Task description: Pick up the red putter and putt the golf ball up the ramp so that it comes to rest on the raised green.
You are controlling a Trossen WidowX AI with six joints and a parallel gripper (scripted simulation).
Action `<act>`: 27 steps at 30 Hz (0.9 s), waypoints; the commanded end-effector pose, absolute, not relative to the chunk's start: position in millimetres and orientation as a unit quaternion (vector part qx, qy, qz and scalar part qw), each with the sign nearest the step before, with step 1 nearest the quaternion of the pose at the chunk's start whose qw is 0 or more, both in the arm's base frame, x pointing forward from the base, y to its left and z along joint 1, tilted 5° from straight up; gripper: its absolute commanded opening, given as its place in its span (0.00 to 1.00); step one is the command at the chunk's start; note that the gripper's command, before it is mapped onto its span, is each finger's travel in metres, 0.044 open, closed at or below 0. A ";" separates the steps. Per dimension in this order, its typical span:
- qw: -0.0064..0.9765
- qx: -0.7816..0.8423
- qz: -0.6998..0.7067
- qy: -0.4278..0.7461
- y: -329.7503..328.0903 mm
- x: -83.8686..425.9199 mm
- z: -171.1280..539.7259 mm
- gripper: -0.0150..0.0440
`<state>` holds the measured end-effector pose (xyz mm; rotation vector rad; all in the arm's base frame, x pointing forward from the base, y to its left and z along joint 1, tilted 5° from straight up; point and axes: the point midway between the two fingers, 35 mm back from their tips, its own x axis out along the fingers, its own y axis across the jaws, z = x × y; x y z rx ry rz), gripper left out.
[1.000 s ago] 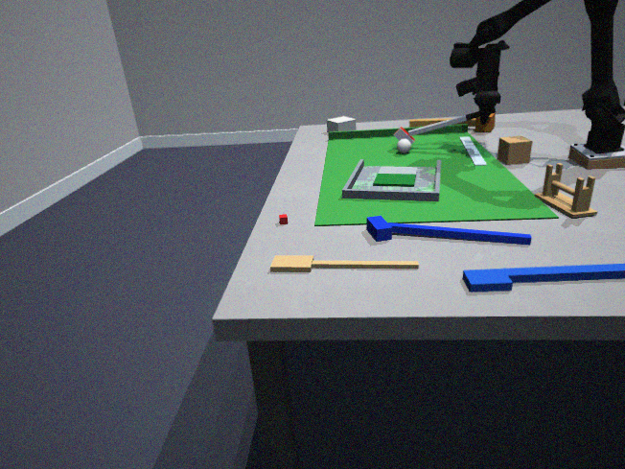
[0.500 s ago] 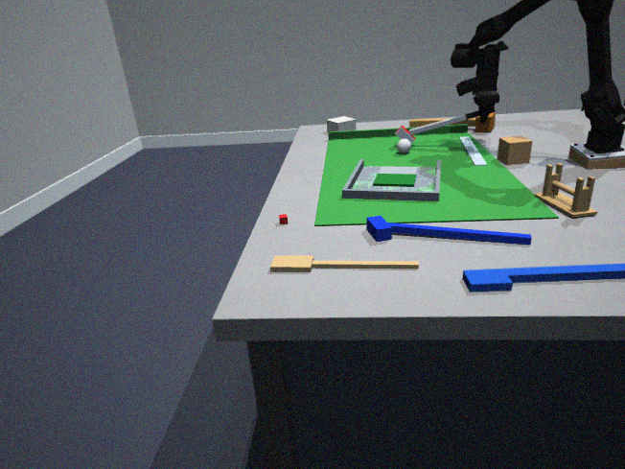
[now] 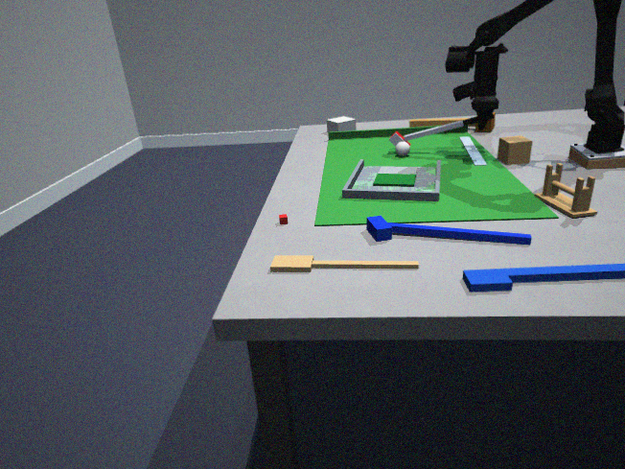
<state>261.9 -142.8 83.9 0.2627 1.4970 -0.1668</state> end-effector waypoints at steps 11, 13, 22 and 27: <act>0.724 0.119 -0.071 0.675 -94.9 267.8 103.6 0.25; 0.724 0.119 -0.071 0.675 -95.6 267.4 113.8 0.25; 0.724 0.119 -0.071 0.675 -96.8 263.4 147.4 0.25; 0.720 0.122 -0.071 0.679 -96.1 263.6 138.4 0.25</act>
